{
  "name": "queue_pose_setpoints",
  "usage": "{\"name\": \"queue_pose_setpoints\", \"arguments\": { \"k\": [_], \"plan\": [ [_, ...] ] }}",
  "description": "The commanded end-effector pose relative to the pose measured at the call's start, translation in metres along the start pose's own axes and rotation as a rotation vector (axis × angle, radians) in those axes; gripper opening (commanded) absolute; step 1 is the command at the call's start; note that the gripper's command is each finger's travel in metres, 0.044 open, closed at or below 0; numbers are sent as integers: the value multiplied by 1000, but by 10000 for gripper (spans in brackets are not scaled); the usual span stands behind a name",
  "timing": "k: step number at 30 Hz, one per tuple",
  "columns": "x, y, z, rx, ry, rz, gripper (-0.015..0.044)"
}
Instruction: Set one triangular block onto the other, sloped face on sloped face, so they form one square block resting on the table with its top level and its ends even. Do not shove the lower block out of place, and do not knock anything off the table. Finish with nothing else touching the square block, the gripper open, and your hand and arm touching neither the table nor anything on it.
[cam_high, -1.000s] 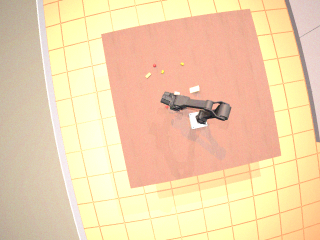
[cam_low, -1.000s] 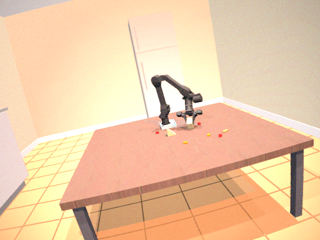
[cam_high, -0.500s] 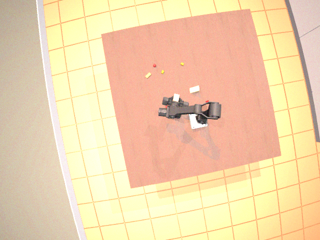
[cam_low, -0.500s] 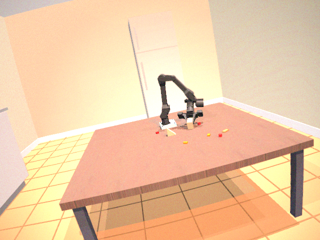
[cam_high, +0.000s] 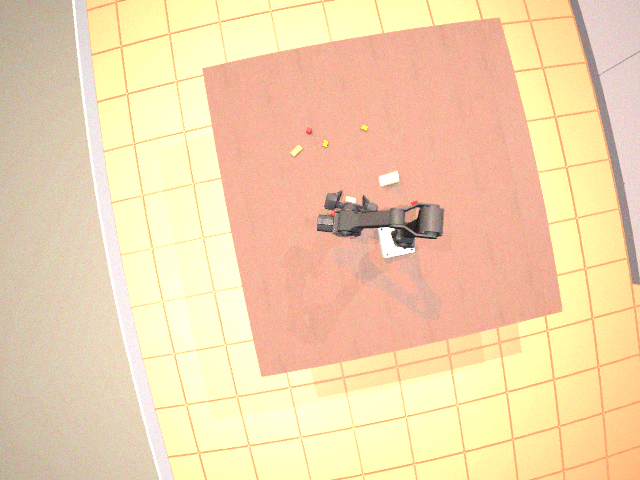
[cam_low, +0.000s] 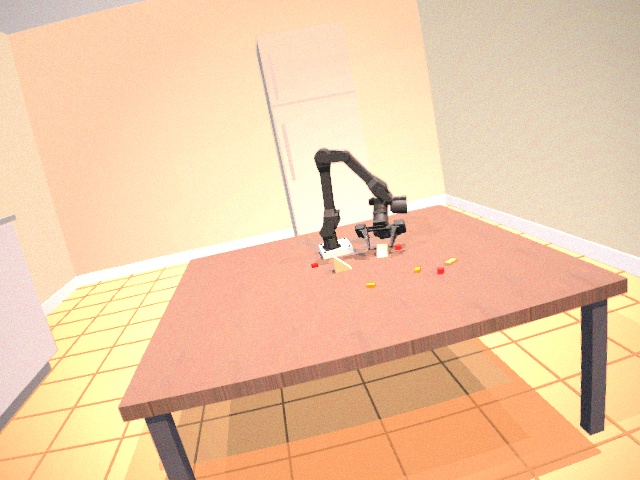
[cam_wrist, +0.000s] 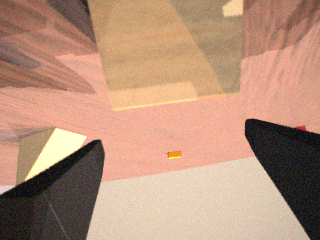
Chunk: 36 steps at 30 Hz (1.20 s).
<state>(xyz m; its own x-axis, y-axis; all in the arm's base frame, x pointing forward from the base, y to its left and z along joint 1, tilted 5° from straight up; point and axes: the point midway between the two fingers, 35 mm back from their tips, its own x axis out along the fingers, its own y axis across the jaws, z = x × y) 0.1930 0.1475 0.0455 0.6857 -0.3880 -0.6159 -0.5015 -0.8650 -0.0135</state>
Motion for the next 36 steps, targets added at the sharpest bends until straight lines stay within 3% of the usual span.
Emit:
{"name": "queue_pose_setpoints", "arguments": {
  "k": [1,7,14,19,29,36],
  "plan": [
    [0,0,0,-2,-2,-2,440],
    [-2,-1,-2,-2,-2,-2,440],
    [-66,-1,-71,0,-1,-1,440],
    [-67,-1,-72,2,-1,-3,440],
    [-113,-2,40,4,-52,-5,440],
    [-110,0,48,4,-50,-2,440]
  ]
}}
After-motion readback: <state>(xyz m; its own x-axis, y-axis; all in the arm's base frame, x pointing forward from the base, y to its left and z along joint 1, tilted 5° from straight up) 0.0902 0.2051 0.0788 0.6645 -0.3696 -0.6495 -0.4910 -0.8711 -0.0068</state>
